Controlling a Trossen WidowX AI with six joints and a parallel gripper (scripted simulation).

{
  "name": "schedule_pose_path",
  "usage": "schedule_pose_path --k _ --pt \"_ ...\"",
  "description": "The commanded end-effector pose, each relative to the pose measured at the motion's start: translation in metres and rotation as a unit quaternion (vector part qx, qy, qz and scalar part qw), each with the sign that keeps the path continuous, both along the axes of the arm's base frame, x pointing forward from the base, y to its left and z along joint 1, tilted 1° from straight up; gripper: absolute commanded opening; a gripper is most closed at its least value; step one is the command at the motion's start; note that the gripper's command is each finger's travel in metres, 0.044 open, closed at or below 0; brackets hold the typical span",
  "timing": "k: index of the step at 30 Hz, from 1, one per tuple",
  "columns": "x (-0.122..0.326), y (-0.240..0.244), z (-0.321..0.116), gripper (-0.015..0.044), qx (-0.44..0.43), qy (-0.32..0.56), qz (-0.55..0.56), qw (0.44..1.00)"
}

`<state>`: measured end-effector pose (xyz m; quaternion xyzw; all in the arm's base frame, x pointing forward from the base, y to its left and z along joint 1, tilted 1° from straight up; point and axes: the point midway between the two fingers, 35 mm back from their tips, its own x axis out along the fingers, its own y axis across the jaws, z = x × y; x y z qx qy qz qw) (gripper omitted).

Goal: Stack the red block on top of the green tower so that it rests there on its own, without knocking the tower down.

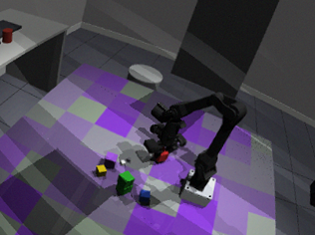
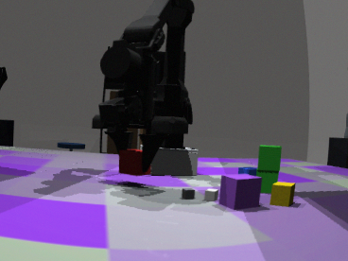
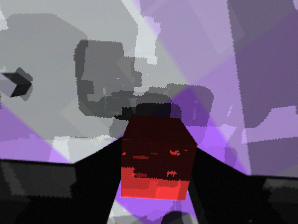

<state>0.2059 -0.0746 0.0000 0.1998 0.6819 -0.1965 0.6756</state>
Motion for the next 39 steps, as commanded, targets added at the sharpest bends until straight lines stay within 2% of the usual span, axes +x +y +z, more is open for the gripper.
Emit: schedule_pose_path --k 1,16,28,39 --pt "0.003 -0.001 0.022 0.0 -0.002 -0.006 -0.001 1.0" --pt "0.002 -0.001 0.097 0.0 -0.003 -0.006 -0.001 1.0" --pt "0.006 0.003 0.1 0.0 -0.004 -0.005 0.0 1.0" --pt "0.03 0.04 0.103 0.0 -0.007 -0.005 0.004 1.0"
